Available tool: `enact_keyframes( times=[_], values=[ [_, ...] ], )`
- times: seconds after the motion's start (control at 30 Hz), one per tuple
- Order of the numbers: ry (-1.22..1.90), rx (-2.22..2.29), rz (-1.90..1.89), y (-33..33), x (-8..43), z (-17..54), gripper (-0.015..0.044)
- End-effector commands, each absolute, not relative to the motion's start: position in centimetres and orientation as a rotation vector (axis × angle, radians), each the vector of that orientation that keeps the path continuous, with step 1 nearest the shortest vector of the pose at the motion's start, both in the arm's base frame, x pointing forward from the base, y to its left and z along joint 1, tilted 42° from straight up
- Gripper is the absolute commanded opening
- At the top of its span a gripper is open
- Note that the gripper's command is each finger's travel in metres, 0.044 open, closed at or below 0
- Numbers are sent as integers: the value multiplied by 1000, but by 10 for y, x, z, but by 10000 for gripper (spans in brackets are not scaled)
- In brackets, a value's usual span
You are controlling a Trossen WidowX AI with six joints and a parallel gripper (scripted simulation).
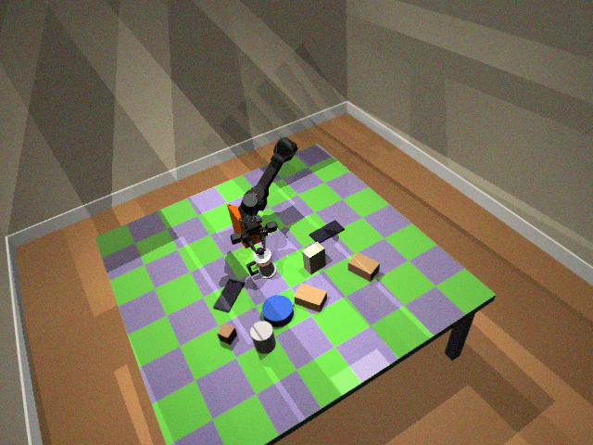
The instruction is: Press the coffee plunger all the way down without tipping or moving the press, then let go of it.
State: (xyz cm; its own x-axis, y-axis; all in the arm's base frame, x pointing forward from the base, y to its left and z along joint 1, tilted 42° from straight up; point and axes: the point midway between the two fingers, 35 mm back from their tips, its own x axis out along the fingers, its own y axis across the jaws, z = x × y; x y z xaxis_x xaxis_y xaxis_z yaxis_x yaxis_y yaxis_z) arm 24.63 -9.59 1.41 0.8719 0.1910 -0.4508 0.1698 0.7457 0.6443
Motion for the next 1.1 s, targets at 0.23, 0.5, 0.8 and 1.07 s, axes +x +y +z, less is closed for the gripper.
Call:
enact_keyframes(
  times=[0.23, 0.5, 0.8, 1.07],
  values=[
    [540, 757, 22, -93, 246, 10, 126],
    [540, 757, 21, -93, 247, 10, 126],
    [540, 757, 21, -93, 247, 10, 126],
    [528, 744, 16, -96, 247, 12, 126]
  ],
)
